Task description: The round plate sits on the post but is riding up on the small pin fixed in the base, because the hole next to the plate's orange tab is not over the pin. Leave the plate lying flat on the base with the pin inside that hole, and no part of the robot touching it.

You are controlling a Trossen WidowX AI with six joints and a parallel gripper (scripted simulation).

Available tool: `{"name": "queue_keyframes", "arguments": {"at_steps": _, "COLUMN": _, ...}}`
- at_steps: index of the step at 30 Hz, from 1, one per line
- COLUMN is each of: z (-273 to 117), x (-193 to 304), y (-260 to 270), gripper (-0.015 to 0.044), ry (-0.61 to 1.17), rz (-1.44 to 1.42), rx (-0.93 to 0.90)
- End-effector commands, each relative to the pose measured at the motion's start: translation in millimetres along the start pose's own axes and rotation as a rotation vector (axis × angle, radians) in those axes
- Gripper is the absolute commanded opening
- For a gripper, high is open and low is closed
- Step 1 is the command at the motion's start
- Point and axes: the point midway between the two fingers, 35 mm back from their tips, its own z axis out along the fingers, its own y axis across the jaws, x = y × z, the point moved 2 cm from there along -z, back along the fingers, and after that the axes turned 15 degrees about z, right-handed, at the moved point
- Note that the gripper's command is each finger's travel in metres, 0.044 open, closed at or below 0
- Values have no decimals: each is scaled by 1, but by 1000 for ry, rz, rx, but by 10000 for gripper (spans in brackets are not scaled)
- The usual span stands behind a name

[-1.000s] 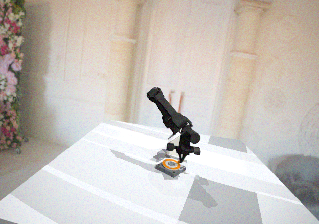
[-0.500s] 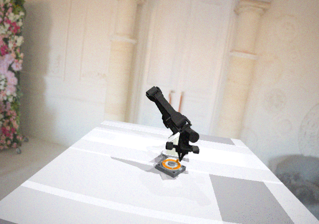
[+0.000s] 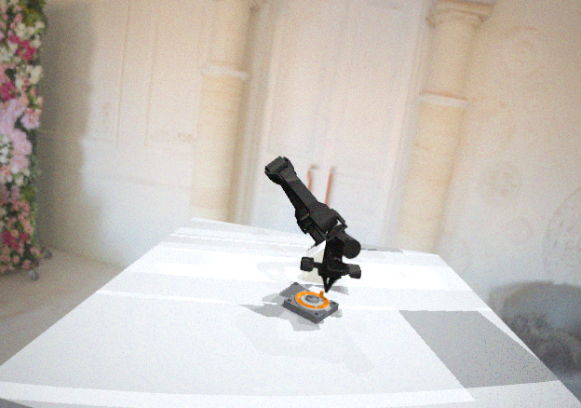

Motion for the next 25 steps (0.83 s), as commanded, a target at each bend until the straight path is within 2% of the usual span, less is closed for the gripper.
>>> {"name": "queue_keyframes", "arguments": {"at_steps": 1, "z": -10, "x": 0, "y": 1, "gripper": 0, "ry": 0, "rz": 1, "rx": -1}}
{"name": "queue_keyframes", "arguments": {"at_steps": 7, "z": -41, "x": 3, "y": -2, "gripper": 0, "ry": 0, "rz": 1, "rx": -2}}
{"name": "queue_keyframes", "arguments": {"at_steps": 25, "z": -34, "x": 3, "y": -1, "gripper": 0, "ry": -3, "rz": -7, "rx": 2}}
